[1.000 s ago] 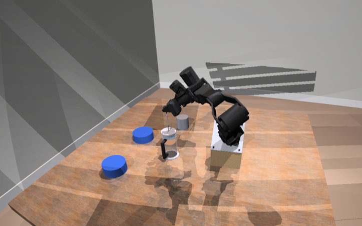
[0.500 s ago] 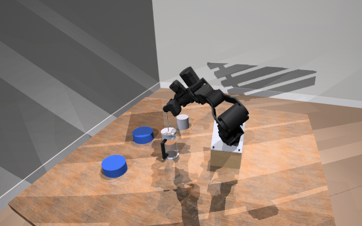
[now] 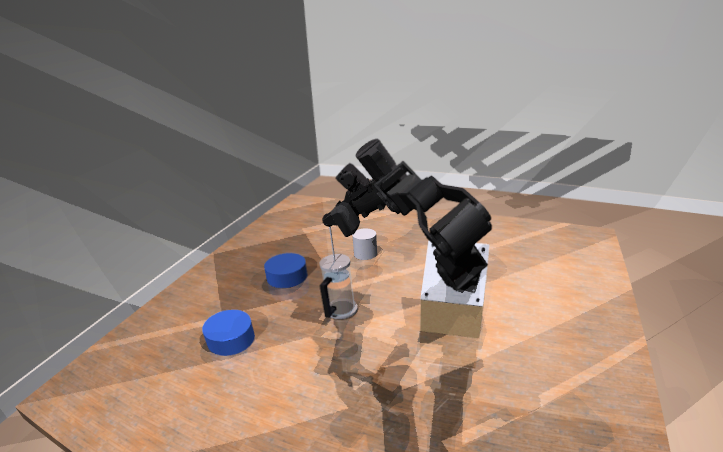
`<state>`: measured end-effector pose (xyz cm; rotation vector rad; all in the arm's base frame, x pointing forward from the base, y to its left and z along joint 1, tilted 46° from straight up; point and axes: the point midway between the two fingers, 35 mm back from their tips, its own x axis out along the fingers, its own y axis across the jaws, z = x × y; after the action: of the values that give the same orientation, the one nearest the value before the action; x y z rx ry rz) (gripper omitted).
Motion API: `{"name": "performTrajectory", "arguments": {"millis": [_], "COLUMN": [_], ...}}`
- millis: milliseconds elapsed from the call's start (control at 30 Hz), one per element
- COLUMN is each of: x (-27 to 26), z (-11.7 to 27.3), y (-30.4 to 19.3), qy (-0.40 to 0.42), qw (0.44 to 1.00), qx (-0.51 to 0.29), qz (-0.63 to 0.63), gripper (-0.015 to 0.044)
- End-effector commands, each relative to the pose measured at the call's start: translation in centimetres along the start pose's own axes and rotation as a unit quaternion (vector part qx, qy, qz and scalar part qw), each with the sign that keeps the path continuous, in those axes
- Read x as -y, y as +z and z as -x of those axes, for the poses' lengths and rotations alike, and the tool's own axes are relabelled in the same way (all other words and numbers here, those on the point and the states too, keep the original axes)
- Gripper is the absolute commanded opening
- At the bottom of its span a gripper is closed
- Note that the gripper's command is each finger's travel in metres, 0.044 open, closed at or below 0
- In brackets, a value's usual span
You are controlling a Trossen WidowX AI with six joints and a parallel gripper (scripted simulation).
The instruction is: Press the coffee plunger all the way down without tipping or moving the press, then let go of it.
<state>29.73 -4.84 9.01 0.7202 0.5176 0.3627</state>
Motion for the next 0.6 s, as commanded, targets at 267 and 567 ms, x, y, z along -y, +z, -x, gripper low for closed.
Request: {"name": "performTrajectory", "arguments": {"millis": [267,567], "x": [0.6,0.7], "z": [-1.6,-2.5], "y": [-2.6,-3.8], "qy": [-0.006,-0.006], "qw": [1.0,1.0], "qx": [-0.014,-0.014], "qz": [-0.01,-0.01], "gripper": [0.0126,0.0126]}}
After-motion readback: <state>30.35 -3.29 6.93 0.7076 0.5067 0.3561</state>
